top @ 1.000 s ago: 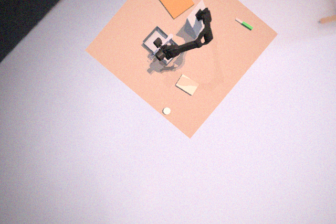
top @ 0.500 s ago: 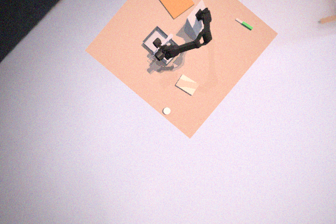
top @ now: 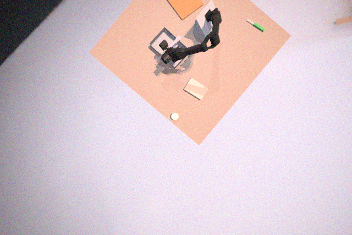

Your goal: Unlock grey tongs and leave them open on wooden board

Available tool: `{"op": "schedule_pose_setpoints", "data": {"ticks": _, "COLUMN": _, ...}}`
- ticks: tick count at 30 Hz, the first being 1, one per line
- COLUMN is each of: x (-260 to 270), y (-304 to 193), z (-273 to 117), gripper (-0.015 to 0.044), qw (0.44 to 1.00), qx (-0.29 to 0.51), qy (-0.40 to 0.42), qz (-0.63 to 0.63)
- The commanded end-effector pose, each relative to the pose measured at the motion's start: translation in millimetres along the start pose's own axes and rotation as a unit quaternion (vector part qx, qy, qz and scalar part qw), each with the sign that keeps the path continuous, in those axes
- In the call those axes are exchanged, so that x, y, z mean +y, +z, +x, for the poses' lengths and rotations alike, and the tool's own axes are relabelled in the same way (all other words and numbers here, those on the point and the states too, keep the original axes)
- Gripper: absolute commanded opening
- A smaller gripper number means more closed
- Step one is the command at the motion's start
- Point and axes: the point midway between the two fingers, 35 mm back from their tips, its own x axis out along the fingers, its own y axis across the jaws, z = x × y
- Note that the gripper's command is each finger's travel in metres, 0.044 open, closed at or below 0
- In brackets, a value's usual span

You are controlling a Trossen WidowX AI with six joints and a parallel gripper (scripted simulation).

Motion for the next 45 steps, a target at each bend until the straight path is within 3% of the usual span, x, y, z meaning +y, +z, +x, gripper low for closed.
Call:
{"op": "schedule_pose_setpoints", "data": {"ticks": 1, "x": 0, "y": -1, "z": 8, "gripper": 0.0260, "qw": 1.000, "qx": 0.002, "qy": -0.001, "qz": 0.001}}
{"op": "schedule_pose_setpoints", "data": {"ticks": 26, "x": 0, "y": -3, "z": 46, "gripper": 0.0260, "qw": 1.000, "qx": 0.002, "qy": -0.001, "qz": 0.001}}
{"op": "schedule_pose_setpoints", "data": {"ticks": 32, "x": 0, "y": -3, "z": 42, "gripper": 0.0102, "qw": 1.000, "qx": 0.001, "qy": 0.000, "qz": 0.000}}
{"op": "schedule_pose_setpoints", "data": {"ticks": 41, "x": 0, "y": -3, "z": 42, "gripper": 0.0043, "qw": 1.000, "qx": 0.001, "qy": 0.000, "qz": 0.000}}
{"op": "schedule_pose_setpoints", "data": {"ticks": 45, "x": 0, "y": -3, "z": 42, "gripper": -0.0062, "qw": 1.000, "qx": 0.001, "qy": 0.000, "qz": 0.000}}
